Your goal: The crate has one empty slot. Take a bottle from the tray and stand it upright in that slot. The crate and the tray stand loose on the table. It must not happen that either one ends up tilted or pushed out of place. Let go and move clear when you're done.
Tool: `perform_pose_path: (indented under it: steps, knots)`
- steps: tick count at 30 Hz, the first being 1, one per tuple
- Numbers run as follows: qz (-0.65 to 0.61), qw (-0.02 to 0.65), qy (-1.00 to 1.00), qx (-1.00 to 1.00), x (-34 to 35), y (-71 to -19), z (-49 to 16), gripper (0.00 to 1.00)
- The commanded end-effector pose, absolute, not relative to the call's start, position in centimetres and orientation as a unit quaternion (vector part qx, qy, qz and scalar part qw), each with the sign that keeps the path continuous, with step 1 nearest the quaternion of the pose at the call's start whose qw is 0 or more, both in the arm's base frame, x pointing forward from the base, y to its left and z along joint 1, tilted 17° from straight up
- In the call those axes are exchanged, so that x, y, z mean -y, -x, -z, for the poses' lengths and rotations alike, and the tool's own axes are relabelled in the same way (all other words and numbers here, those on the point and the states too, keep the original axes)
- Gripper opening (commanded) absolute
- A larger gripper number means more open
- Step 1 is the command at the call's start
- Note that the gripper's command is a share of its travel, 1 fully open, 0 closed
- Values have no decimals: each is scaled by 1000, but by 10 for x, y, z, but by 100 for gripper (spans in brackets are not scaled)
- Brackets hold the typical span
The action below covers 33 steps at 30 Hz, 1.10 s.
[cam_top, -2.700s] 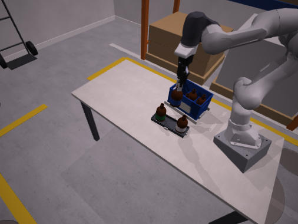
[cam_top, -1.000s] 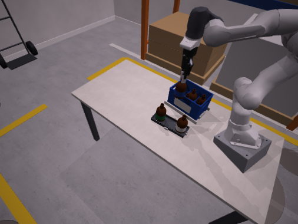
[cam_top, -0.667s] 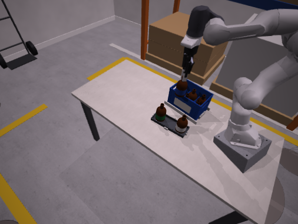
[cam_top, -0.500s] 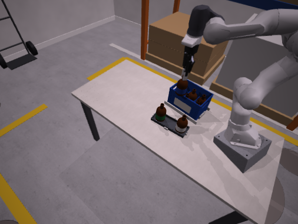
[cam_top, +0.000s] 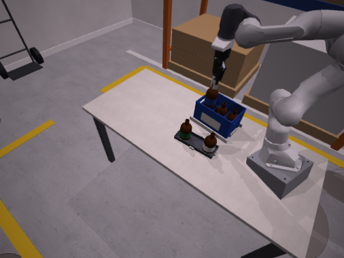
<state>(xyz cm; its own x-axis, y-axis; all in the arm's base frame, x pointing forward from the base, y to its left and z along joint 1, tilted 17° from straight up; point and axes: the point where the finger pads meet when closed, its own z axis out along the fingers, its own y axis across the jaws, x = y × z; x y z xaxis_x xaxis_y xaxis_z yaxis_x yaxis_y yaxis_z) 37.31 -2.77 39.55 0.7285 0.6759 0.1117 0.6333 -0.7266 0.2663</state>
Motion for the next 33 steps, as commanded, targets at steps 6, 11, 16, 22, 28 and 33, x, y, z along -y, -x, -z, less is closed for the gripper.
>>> perform_pose_path:
  steps: [6,11,16,22,28,33]
  knots:
    - [-101,109,-919,-366,50,-376,-402,0]
    - [-101,109,-919,-366,56,-377,-403,0]
    - [-101,109,-919,-366,67,-379,-405,0]
    - [-101,109,-919,-366,79,-380,-407,0]
    - [-101,109,-919,-366,87,-382,-409,0]
    - [-101,109,-919,-366,96,-383,-410,0]
